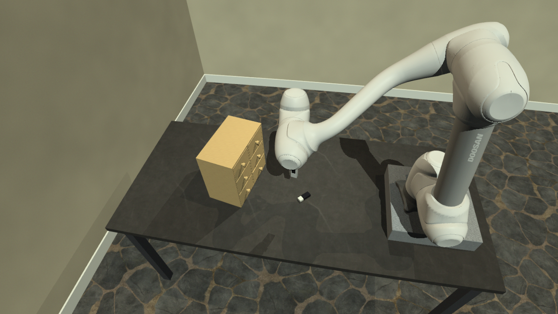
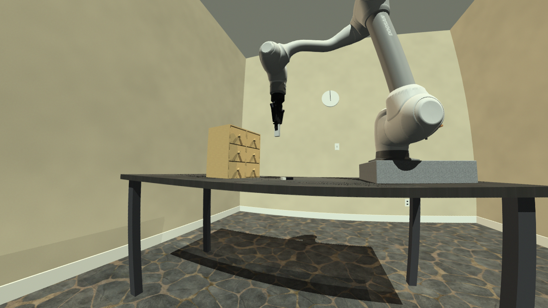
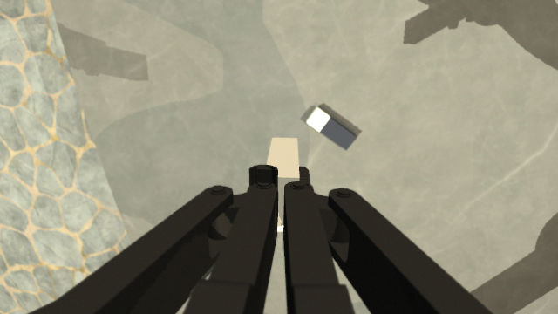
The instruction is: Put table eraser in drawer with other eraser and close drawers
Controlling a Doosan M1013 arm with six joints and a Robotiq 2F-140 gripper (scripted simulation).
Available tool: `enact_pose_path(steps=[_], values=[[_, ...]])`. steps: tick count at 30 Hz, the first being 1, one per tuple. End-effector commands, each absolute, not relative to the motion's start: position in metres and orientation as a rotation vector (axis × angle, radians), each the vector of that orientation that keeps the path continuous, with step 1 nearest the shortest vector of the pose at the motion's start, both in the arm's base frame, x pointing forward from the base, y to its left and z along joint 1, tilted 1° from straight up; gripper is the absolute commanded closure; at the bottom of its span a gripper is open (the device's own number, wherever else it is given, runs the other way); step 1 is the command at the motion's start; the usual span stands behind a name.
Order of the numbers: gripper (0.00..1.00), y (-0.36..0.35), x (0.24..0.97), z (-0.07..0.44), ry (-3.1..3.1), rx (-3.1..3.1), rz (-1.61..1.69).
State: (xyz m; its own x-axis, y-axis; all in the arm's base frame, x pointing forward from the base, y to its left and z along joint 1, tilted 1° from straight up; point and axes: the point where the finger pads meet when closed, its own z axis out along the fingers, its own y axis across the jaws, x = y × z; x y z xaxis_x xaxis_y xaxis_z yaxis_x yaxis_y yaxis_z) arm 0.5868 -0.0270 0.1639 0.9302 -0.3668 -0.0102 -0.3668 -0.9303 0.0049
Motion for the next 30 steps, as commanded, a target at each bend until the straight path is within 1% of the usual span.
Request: enact_pose_path(steps=[1, 13, 19, 26, 28, 30], values=[[1.0, 0.0, 0.599, 0.164, -0.592, 3.082, -0.025], [1.0, -0.002, 0.604, 0.158, -0.589, 3.068, 0.077], [1.0, -0.006, 0.615, 0.147, -0.581, 3.029, 0.292], [1.0, -0.015, 0.635, 0.125, -0.56, 2.922, 0.669], [1.0, -0.015, 0.635, 0.125, -0.56, 2.922, 0.669], [1.0, -0.017, 0.639, 0.121, -0.554, 2.892, 0.752]])
